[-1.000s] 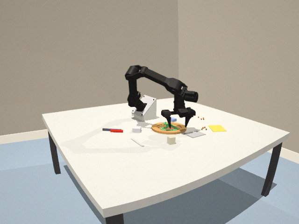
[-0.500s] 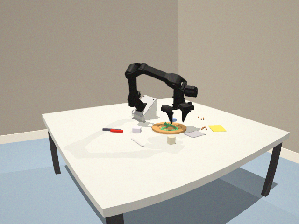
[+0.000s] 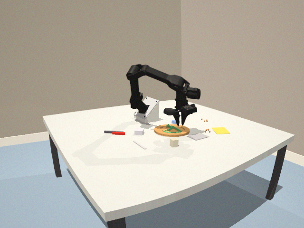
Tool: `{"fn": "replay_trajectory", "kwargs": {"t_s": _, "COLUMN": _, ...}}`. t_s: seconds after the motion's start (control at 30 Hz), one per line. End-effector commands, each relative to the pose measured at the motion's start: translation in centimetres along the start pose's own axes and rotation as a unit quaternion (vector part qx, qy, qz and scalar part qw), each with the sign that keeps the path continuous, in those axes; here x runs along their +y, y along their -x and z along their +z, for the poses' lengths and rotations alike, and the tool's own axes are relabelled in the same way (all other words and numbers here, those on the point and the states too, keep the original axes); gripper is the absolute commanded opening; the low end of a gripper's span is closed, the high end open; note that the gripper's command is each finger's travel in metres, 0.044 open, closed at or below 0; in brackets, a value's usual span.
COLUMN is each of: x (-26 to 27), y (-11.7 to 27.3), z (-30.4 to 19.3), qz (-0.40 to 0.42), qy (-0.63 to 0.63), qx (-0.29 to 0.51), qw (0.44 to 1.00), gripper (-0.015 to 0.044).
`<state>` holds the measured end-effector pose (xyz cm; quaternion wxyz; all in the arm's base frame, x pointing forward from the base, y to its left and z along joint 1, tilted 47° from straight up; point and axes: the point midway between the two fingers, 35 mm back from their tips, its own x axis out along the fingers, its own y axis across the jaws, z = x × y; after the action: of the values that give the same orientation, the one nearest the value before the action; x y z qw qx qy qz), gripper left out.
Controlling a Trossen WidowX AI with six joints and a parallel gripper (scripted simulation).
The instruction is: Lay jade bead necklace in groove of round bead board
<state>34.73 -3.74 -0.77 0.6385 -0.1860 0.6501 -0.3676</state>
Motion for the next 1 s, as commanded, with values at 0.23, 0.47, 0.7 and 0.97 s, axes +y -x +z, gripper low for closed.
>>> {"fn": "replay_trajectory", "kwargs": {"t_s": 0.23, "x": -0.1, "y": -1.7, "z": 0.0, "qz": -0.001, "qy": 0.003, "qx": 0.001, "qw": 1.0, "gripper": 0.012}}
{"fn": "replay_trajectory", "kwargs": {"t_s": 0.47, "x": -0.1, "y": -2.8, "z": -0.1, "qz": -0.002, "qy": 0.004, "qx": 0.002, "qw": 1.0, "gripper": 0.012}}
{"fn": "replay_trajectory", "kwargs": {"t_s": 0.7, "x": -0.1, "y": -2.8, "z": -0.1, "qz": 0.001, "qy": 0.001, "qx": 0.003, "qw": 1.0, "gripper": 0.0067}}
{"fn": "replay_trajectory", "kwargs": {"t_s": 0.97, "x": -0.1, "y": -2.8, "z": -0.1, "qz": 0.001, "qy": 0.001, "qx": 0.003, "qw": 1.0, "gripper": 0.0}}
